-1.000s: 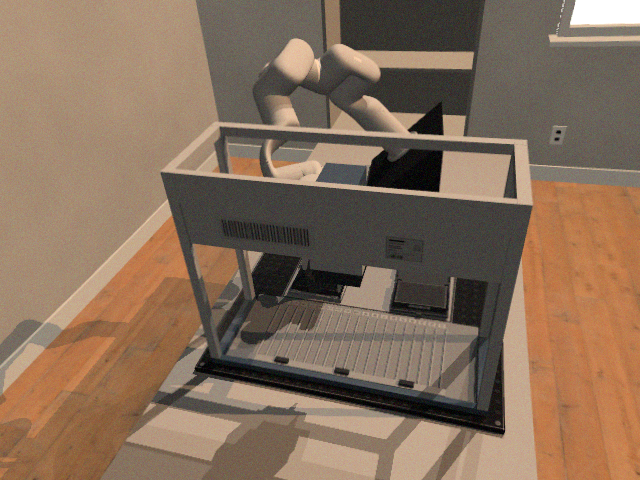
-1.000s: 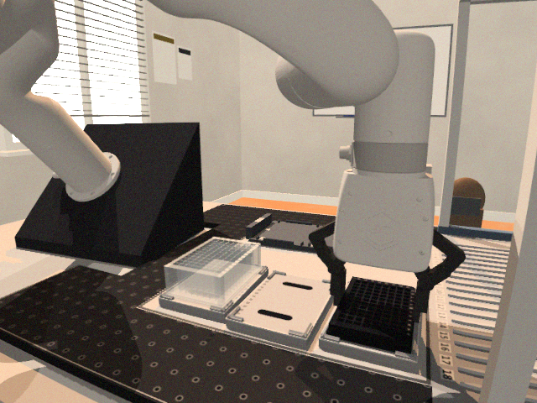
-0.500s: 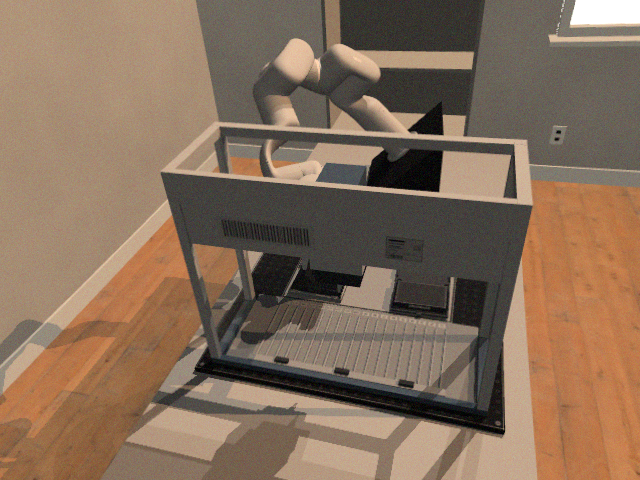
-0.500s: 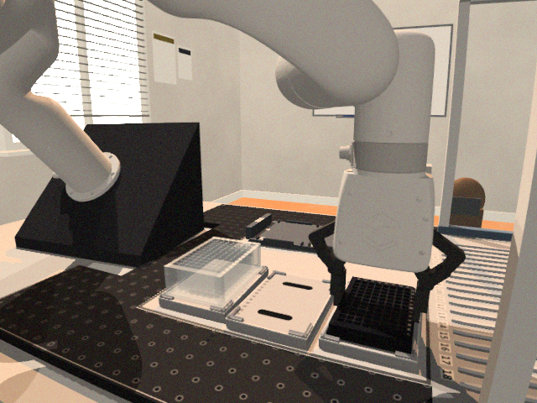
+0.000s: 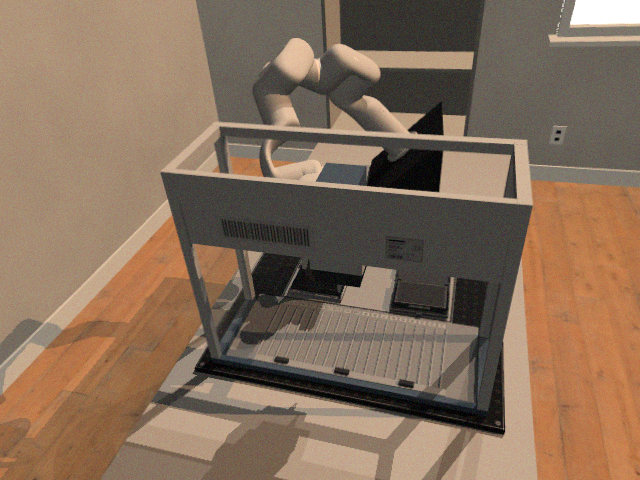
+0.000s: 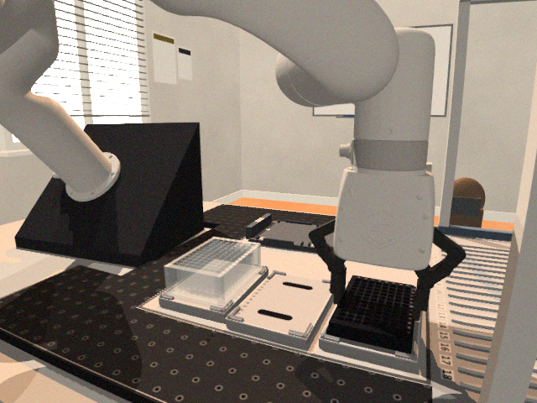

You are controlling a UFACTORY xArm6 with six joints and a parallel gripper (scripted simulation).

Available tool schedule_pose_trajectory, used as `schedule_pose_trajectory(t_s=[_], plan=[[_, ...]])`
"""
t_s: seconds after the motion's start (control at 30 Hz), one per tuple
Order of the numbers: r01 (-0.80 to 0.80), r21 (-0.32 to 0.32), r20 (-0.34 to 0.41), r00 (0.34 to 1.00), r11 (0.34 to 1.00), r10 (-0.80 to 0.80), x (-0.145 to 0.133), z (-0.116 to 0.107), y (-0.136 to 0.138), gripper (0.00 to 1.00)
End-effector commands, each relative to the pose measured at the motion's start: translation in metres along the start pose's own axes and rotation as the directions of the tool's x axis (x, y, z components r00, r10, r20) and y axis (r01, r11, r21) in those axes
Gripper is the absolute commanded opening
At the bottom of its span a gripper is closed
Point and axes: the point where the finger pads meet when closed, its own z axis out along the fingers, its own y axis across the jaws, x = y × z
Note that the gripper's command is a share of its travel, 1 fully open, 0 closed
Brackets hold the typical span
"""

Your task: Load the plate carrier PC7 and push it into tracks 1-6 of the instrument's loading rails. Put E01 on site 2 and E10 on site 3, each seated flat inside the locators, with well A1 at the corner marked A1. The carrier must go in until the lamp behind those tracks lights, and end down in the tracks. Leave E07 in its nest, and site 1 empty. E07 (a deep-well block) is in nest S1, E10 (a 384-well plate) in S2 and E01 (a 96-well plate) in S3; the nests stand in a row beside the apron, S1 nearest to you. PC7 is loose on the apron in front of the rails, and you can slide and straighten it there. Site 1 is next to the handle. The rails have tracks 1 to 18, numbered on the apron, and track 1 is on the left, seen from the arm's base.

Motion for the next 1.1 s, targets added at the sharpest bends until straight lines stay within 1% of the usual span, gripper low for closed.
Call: schedule_pose_trajectory(t_s=[0.0, 0.9, 1.07], plan=[[-0.001, -0.004, -0.001, 1.0, 1.0, 0.001, 0.0, -0.003, 0.002, 0.0], [-0.001, -0.004, -0.001, 1.0, 1.0, 0.001, 0.0, -0.02, 0.001, 0.0], [-0.001, -0.004, -0.001, 1.0, 1.0, 0.001, 0.0, -0.02, 0.001, 0.0]])
